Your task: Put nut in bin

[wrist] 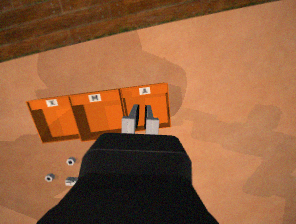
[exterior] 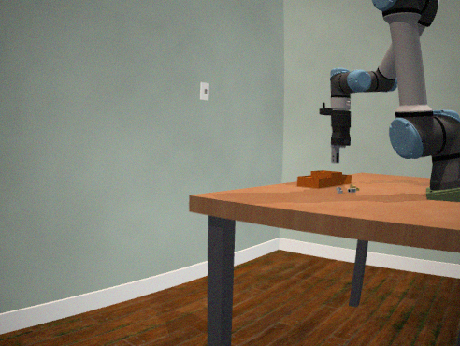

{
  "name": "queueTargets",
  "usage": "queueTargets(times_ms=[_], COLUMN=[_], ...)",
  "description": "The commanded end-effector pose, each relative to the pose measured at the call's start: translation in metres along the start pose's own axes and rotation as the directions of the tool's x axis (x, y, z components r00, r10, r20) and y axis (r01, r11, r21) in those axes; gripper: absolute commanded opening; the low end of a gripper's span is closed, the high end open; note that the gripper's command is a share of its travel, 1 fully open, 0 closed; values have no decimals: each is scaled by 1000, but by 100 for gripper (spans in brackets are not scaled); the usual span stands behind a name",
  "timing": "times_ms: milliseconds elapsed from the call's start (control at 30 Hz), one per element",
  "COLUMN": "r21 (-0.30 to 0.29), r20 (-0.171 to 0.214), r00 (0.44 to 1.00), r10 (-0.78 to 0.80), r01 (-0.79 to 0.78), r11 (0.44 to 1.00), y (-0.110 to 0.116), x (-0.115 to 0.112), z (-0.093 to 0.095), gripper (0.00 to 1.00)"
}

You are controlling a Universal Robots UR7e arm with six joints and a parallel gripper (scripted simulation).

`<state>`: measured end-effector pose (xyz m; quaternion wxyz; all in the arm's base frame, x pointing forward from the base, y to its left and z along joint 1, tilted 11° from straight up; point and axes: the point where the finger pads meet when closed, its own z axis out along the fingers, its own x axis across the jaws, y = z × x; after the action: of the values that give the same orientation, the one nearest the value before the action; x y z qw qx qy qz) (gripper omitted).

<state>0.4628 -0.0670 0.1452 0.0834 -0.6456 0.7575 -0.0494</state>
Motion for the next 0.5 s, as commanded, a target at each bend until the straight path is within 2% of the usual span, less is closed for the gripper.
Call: queueTargets(times_ms=[0,233,467], r21=[1,2,2], r20=[15,19,19], r00=[995,992,992], r10=[-99,-128,-128], r01=[99,128,128], r11=[995,992,992], y=[-1,-1,-1], x=[0,0,0], z=[0,2,21], gripper=[31,31,31])
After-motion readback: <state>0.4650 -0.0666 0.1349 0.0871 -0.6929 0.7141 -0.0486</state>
